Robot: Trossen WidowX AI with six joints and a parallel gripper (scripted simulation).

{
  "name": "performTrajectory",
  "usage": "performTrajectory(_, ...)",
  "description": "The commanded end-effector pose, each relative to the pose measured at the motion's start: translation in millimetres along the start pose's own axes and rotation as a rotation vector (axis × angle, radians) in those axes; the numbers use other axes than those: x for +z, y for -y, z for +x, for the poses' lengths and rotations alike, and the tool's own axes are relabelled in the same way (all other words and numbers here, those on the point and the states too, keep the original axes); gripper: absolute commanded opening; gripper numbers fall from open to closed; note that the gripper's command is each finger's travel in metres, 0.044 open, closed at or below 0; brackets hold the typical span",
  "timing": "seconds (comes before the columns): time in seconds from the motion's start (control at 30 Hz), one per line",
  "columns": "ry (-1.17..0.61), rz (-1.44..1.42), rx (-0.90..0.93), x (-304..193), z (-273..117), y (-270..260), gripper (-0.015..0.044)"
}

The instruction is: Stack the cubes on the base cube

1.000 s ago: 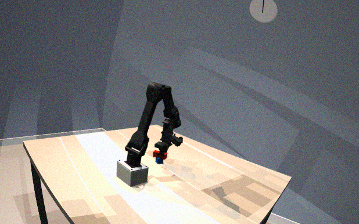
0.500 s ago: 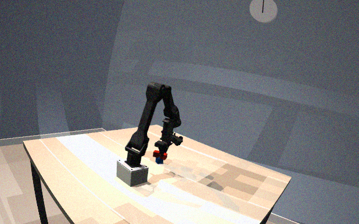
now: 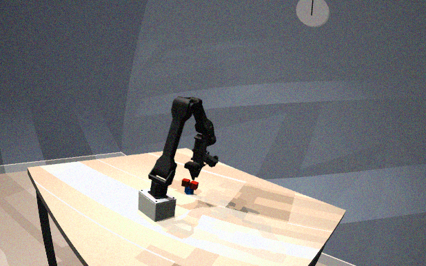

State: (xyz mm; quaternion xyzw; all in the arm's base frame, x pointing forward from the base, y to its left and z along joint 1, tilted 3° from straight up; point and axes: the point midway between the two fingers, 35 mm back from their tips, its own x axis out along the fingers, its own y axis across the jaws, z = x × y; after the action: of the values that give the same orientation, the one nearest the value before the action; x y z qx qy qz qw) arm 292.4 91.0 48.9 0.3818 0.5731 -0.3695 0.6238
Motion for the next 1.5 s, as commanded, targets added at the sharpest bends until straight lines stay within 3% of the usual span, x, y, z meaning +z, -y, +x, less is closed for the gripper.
performTrajectory(0.0, 0.001, 0.004, 0.008, 0.1, -8.1, -1.5, 0.0205)
performTrajectory(0.5, 0.001, 0.004, 0.008, 0.0, -30.2, -1.4, 0.0205)
performTrajectory(0.73, 0.0, 0.0, 0.005, -0.1, -38.8, -0.8, 0.0389)
performTrajectory(0.83, -0.001, -0.001, 0.0, -2.6, -36.6, -0.4, 0.04)
performTrajectory(1.17, -0.015, -0.006, 0.0, -138.3, -40.0, 1.3, 0.04)
performTrajectory(1.47, -0.015, -0.001, -0.001, -147.1, -39.9, 3.5, 0.04)
